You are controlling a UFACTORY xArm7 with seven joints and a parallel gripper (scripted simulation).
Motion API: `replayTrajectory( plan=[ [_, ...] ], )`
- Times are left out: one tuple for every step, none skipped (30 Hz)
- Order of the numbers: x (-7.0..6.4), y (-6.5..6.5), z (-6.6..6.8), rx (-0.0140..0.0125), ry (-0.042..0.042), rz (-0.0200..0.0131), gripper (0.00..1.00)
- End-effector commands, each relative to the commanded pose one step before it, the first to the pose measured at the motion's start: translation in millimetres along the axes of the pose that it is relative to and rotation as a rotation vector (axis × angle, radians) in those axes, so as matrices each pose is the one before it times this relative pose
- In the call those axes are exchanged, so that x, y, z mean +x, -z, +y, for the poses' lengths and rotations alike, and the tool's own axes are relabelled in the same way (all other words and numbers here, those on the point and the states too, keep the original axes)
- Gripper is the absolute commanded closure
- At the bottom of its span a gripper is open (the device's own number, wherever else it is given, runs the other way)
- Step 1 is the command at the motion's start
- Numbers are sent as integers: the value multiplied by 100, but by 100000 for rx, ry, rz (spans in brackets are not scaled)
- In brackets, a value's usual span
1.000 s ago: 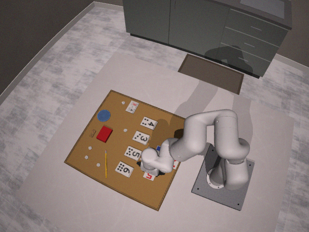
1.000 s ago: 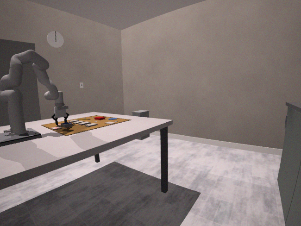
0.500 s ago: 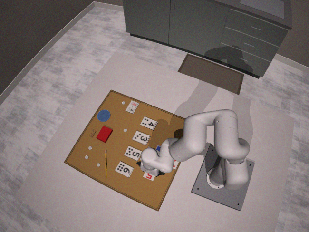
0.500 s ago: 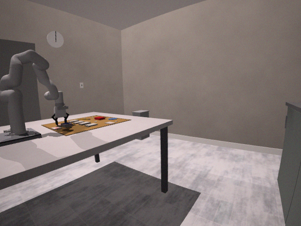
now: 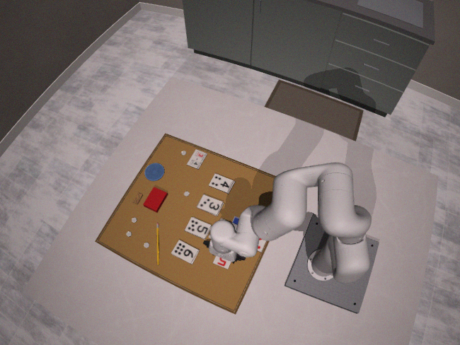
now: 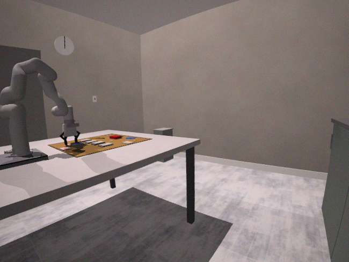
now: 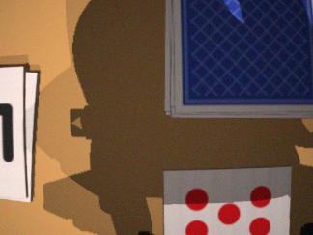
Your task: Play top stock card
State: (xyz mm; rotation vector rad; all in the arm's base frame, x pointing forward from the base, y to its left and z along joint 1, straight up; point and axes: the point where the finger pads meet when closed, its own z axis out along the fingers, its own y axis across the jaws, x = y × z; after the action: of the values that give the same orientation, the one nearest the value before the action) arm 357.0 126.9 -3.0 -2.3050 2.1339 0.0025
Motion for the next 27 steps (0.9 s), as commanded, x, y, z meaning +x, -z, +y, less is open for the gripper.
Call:
replayTrajectory(
  plan=[
    [-42, -3, -147, 361, -4, -114, 13],
    [0, -19, 0, 0, 0, 0, 13],
    [0, -12, 0, 0, 0, 0, 13],
    [0, -5, 0, 0, 0, 0, 13],
    [0, -1, 0, 0, 0, 0, 13],
    [0, 0, 0, 0, 0, 0, 13],
    [0, 0, 0, 0, 0, 0, 13],
    [0, 0, 0, 0, 0, 0, 13],
    [0, 0, 0, 0, 0, 0, 13],
    [0, 0, 0, 0, 0, 0, 13],
    [0, 0, 0, 0, 0, 0, 13],
    [0, 0, 0, 0, 0, 0, 13],
    [0, 0, 0, 0, 0, 0, 13],
    [0, 0, 0, 0, 0, 0, 13],
    [0, 0, 0, 0, 0, 0, 13],
    [0, 0, 0, 0, 0, 0, 13],
    [0, 0, 0, 0, 0, 0, 13],
    [0, 0, 0, 0, 0, 0, 13],
    [0, 0, 0, 0, 0, 0, 13],
    [0, 0, 0, 0, 0, 0, 13],
    [0, 0, 0, 0, 0, 0, 13],
    [0, 0, 0, 0, 0, 0, 26],
    [0, 0, 0, 0, 0, 0, 26],
    [0, 0, 0, 0, 0, 0, 26],
    [0, 0, 0, 0, 0, 0, 26],
    [0, 0, 0, 0, 0, 0, 26],
    [0, 0, 0, 0, 0, 0, 26]
  ],
)
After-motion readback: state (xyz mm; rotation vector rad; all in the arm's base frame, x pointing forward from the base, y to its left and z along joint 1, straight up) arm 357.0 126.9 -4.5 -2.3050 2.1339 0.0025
